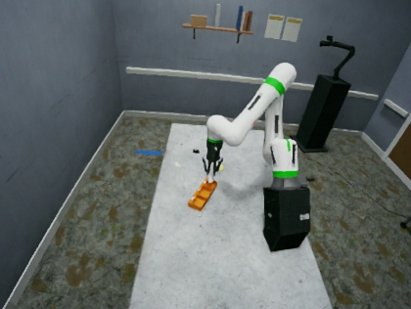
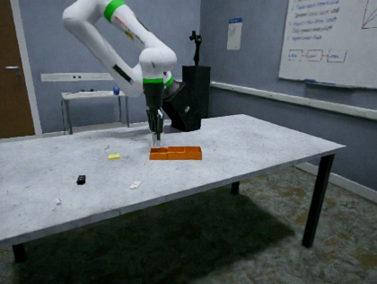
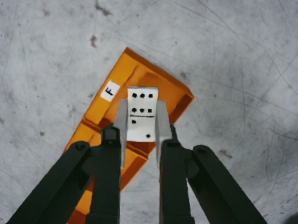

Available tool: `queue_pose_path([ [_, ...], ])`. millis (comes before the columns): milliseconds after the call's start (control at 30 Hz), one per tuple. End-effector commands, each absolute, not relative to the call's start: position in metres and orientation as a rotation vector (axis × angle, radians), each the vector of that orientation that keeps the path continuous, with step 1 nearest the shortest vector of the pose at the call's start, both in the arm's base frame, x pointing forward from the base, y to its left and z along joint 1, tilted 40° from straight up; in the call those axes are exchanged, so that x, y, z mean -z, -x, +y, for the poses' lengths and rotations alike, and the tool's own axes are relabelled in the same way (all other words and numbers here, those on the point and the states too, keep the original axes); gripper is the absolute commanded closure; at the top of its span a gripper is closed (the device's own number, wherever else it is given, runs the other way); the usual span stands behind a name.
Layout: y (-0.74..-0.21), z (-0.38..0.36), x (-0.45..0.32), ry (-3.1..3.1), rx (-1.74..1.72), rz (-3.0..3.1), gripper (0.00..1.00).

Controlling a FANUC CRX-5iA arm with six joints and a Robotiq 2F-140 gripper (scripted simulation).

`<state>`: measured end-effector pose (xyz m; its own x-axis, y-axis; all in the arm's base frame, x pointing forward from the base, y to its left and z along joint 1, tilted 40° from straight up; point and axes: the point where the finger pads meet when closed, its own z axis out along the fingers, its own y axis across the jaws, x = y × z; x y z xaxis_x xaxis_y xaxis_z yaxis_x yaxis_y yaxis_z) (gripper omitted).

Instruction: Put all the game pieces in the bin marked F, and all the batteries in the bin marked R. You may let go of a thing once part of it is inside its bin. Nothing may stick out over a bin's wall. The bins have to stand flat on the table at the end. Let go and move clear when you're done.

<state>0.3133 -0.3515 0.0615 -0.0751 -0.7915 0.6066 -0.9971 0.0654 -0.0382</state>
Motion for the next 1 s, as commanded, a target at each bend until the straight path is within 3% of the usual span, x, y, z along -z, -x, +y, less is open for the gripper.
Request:
queue_pose_path([
  [0, -0.3119, -0.3403, -0.0539, -1.631, -0.713, -2.065, 0.79],
  [433, -0.3121, -0.3404, -0.0540, -1.236, -0.860, -2.386, 0.79],
  [967, -0.3121, -0.3402, -0.0539, -1.236, -0.860, -2.386, 0.79],
])
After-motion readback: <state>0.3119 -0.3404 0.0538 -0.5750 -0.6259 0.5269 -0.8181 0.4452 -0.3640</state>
